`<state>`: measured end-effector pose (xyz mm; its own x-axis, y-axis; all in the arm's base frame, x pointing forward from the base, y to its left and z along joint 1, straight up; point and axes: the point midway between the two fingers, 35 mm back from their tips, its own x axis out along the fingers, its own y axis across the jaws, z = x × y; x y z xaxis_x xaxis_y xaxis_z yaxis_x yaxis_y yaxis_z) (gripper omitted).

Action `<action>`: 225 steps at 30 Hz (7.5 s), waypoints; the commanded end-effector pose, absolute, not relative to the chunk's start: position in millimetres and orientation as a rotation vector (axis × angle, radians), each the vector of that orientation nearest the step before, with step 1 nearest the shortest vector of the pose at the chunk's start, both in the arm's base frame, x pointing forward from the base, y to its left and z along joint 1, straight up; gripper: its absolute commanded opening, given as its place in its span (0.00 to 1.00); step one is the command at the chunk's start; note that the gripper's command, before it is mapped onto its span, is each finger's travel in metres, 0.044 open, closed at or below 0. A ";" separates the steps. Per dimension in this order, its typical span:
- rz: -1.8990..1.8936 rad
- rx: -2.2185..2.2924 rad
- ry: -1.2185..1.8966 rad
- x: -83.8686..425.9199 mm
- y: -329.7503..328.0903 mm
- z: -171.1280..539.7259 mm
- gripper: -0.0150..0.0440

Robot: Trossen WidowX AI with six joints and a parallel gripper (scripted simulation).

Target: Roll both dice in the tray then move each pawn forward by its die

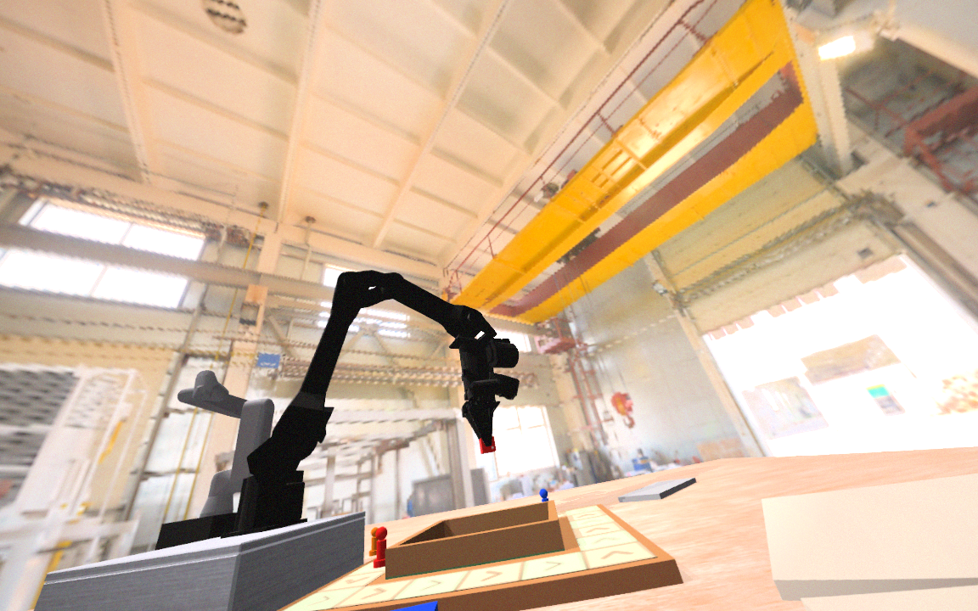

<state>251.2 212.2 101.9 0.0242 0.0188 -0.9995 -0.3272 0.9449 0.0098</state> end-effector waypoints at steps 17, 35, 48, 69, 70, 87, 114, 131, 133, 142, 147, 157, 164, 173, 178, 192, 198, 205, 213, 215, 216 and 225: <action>0.153 -0.141 1.545 275.3 134.3 97.9 0.25; 0.048 -0.047 1.549 280.5 42.0 78.0 0.25; 0.010 -0.017 1.500 274.9 5.2 67.4 0.25; 0.014 -0.011 0.787 283.1 7.7 58.6 0.25; 0.014 -0.010 0.753 282.8 7.7 58.7 0.25; 0.015 -0.009 0.705 249.1 4.5 93.3 0.25; 0.014 -0.010 0.704 250.8 4.1 123.8 0.79; 0.012 -0.013 1.234 265.5 4.6 104.5 1.00; 0.012 -0.014 1.327 267.8 4.7 98.9 1.00; 0.007 -0.016 1.454 271.7 4.3 89.9 1.00; 0.030 -0.066 1.478 288.2 -42.0 84.2 0.78; 0.127 -0.166 1.536 277.5 -188.4 57.1 0.72; 0.140 -0.180 1.547 274.2 -209.6 52.2 0.72; 0.140 -0.180 1.547 275.7 -210.4 25.5 0.72; 0.140 -0.180 1.547 275.7 -210.4 22.6 0.72; 0.140 -0.180 1.547 276.0 -210.6 0.2 0.72; 0.140 -0.180 1.547 275.7 -210.3 -8.2 0.72; 0.140 -0.180 1.547 275.7 -210.3 -8.5 0.45; 0.140 -0.180 1.547 275.7 -210.3 -8.5 0.30; 0.130 -0.170 1.538 276.8 -210.6 -7.7 0.25; 0.116 -0.157 1.526 278.1 -211.0 -6.8 0.25; 0.118 -0.159 1.527 284.0 -212.8 34.6 0.25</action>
